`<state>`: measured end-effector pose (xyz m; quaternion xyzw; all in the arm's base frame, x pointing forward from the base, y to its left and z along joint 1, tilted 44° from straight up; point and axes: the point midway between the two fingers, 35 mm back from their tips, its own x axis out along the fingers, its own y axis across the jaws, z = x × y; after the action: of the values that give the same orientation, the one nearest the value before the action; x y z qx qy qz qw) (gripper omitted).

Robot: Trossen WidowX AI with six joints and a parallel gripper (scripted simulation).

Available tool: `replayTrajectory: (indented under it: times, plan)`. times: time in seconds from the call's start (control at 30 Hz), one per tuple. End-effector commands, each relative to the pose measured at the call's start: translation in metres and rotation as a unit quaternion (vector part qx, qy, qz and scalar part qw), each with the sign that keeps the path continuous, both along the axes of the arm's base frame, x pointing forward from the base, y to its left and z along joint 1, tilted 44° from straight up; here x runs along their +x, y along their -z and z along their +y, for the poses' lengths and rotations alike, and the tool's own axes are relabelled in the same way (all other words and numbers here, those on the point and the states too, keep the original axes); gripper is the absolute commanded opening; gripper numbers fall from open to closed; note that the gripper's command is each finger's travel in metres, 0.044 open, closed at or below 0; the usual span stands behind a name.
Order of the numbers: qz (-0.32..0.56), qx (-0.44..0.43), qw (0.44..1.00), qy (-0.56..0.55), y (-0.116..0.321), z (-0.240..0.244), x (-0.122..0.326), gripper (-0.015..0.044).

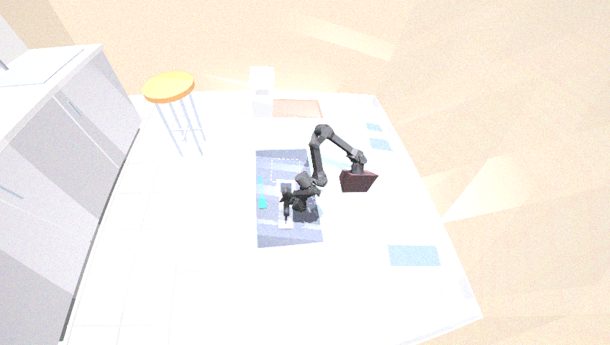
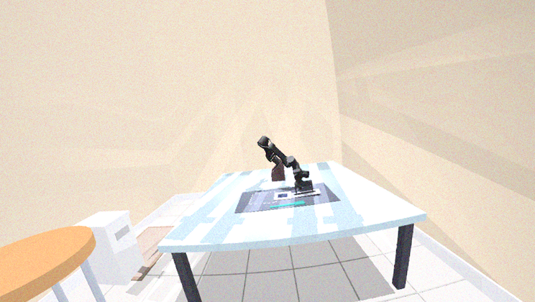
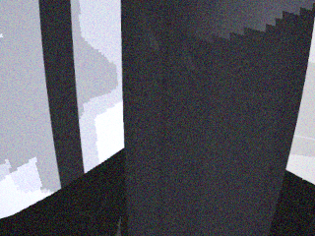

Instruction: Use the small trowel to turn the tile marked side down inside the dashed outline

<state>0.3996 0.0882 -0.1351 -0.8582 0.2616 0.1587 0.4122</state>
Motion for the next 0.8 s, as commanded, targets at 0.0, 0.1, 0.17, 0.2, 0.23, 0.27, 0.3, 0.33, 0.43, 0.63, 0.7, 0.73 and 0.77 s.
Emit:
replayTrajectory:
  times: [0.0,0.1,0.17,0.2,0.23,0.27,0.3,0.33,0.43,0.63,0.7,0.73,0.77]
  plan:
    - [-0.006,0.0,1.0,0.005,-0.01,-0.007,0.002,0.0]
    - [-0.006,0.0,1.0,0.005,-0.013,-0.011,0.002,0.0]
    - [-0.006,0.0,1.0,0.005,-0.015,-0.013,0.002,0.0]
    - [-0.006,0.0,1.0,0.005,-0.016,-0.015,0.002,0.0]
    - [-0.006,0.0,1.0,0.005,-0.018,-0.016,0.002,0.0]
    - [-0.006,-0.001,1.0,0.005,-0.019,-0.017,0.002,0.0]
    - [-0.006,-0.001,1.0,0.005,-0.02,-0.018,0.002,0.0]
    - [-0.006,-0.001,1.0,0.005,-0.021,-0.02,0.002,0.0]
    - [-0.007,-0.001,1.0,0.005,-0.024,-0.023,0.002,0.0]
    - [-0.007,-0.001,1.0,0.005,-0.026,-0.025,0.002,0.0]
    - [-0.007,-0.003,1.0,0.005,-0.026,-0.025,0.002,0.0]
    - [-0.007,-0.009,1.0,0.005,-0.026,-0.023,0.002,0.0]
    - [-0.008,-0.015,1.0,0.005,-0.027,-0.021,0.002,0.0]
